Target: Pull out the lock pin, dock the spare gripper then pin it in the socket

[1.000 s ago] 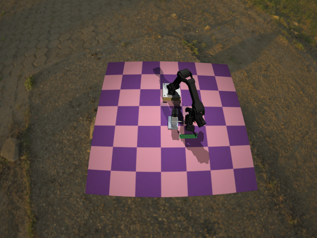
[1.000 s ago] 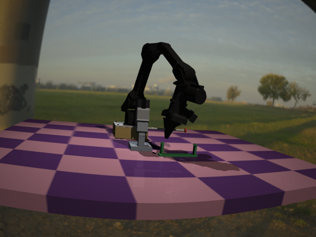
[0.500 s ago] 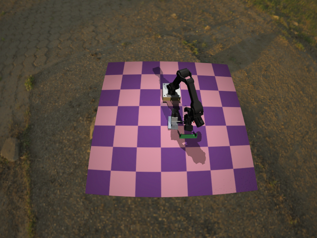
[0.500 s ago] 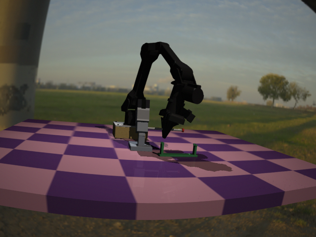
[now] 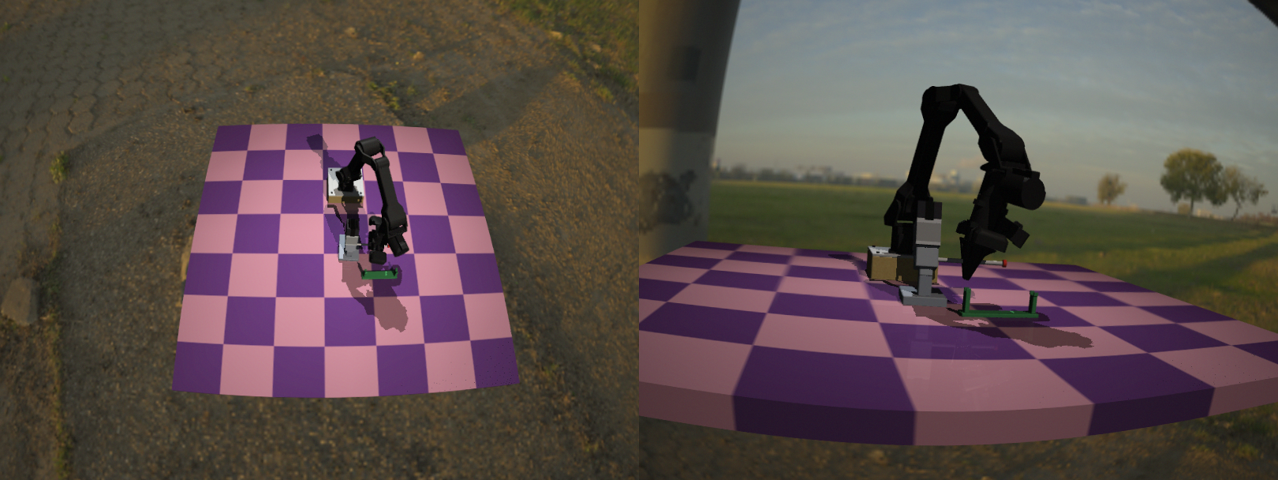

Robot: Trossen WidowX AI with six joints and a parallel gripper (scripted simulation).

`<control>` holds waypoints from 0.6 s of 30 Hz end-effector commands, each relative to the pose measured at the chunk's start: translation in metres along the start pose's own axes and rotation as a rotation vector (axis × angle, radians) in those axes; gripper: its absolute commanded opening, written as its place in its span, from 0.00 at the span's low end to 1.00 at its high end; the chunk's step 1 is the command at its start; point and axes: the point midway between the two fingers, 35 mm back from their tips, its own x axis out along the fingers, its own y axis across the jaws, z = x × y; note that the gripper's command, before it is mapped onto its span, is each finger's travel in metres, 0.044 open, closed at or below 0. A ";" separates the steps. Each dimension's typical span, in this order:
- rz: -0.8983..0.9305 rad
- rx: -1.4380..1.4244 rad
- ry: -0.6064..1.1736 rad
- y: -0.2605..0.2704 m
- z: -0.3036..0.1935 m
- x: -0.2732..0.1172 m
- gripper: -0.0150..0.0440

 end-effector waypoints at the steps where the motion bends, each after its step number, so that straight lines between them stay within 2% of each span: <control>1: -0.001 -0.005 0.003 0.000 -0.003 0.001 0.25; 18: 0.001 -0.006 0.003 0.000 -0.013 0.003 0.25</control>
